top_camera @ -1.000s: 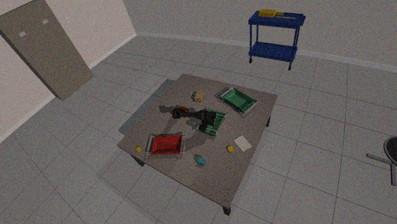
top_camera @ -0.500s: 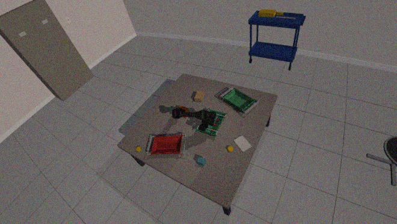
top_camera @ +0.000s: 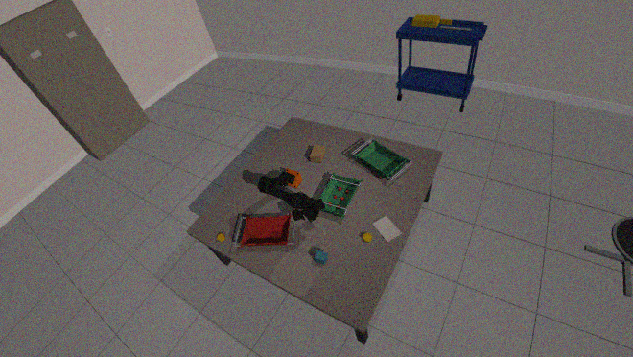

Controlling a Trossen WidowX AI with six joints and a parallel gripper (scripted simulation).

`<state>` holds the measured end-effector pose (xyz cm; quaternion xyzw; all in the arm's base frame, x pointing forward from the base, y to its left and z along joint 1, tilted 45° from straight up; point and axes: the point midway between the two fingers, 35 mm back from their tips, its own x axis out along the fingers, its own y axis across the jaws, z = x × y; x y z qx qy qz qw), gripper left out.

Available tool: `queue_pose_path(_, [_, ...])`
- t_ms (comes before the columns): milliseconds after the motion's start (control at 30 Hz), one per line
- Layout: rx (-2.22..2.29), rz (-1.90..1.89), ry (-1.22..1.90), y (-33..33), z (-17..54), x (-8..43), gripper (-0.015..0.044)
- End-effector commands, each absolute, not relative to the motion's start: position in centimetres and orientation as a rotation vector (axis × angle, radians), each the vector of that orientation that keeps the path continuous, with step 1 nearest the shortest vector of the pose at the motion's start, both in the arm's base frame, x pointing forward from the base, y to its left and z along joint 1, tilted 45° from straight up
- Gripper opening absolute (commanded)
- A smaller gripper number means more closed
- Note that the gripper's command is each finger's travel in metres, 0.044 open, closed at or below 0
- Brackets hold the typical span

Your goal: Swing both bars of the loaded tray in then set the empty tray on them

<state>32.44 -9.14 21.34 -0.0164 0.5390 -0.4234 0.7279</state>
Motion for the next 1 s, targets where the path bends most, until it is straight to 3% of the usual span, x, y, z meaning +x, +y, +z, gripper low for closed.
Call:
queue_pose_path(0, [0.293,-1.126,0.997,-12.9,24.2,27.8,0.0440])
queue_pose_path(233, [0.845,-1.438,0.527,-17.0,28.2,18.3,0.0440])
queue_pose_path(500, [1.357,-1.649,-0.161,-16.8,30.2,7.8,0.0440])
queue_pose_path(967, [1.393,-1.659,-0.220,-16.9,29.9,7.2,0.0440])
